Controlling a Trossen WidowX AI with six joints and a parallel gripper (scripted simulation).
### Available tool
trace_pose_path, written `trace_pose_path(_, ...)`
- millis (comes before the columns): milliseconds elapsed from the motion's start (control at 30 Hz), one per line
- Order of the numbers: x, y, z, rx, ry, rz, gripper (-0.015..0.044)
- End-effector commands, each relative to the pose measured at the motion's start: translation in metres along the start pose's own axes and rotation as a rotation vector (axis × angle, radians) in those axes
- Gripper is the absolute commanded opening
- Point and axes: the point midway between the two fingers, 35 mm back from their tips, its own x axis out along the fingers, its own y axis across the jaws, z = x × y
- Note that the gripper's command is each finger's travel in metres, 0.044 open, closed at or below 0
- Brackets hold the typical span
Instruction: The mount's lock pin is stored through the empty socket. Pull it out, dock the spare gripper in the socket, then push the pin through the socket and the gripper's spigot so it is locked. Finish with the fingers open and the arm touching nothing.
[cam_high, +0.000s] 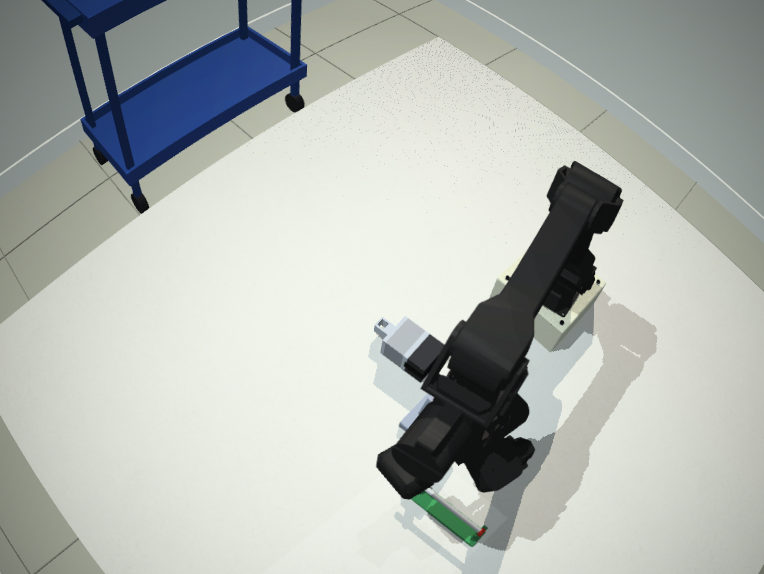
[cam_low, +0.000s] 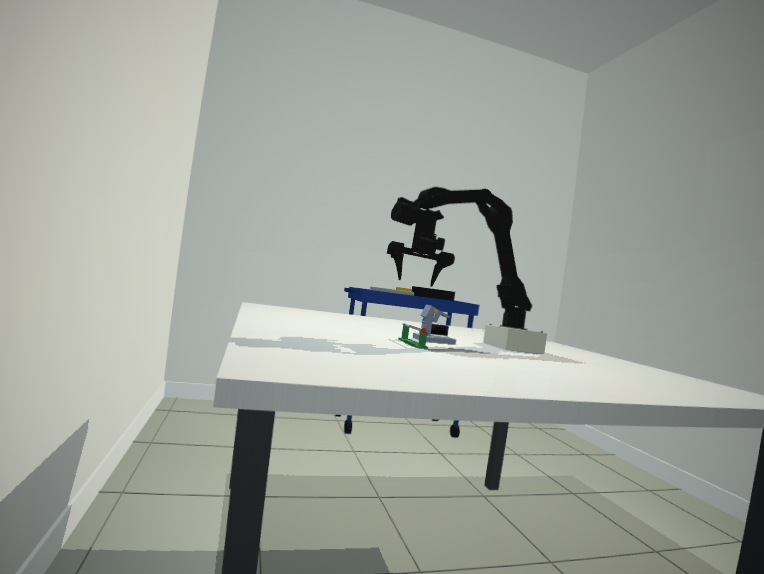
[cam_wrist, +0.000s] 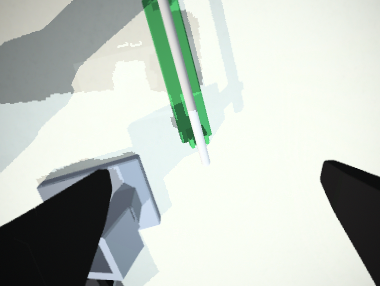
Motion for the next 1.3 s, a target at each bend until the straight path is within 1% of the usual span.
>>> trace_pose_path(0, 0.001, 0.013, -0.041, 0.476, 0.101, -0.058, 0.044)
trace_pose_path(233, -0.001, 0.04, -0.097, 1.205, 0.198, -0.231, 0.044)
trace_pose_path(533, -0.002, 0.06, -0.128, 1.626, 0.216, -0.376, 0.044)
trace_pose_path(800, -0.002, 0.08, -0.155, 2.002, 0.198, -0.536, 0.044)
trace_pose_path(1033, -0.002, 0.1, -0.178, 2.324, 0.146, -0.702, 0.044)
trace_pose_path(1267, -0.001, 0.122, -0.199, 2.634, 0.051, -0.891, 0.044)
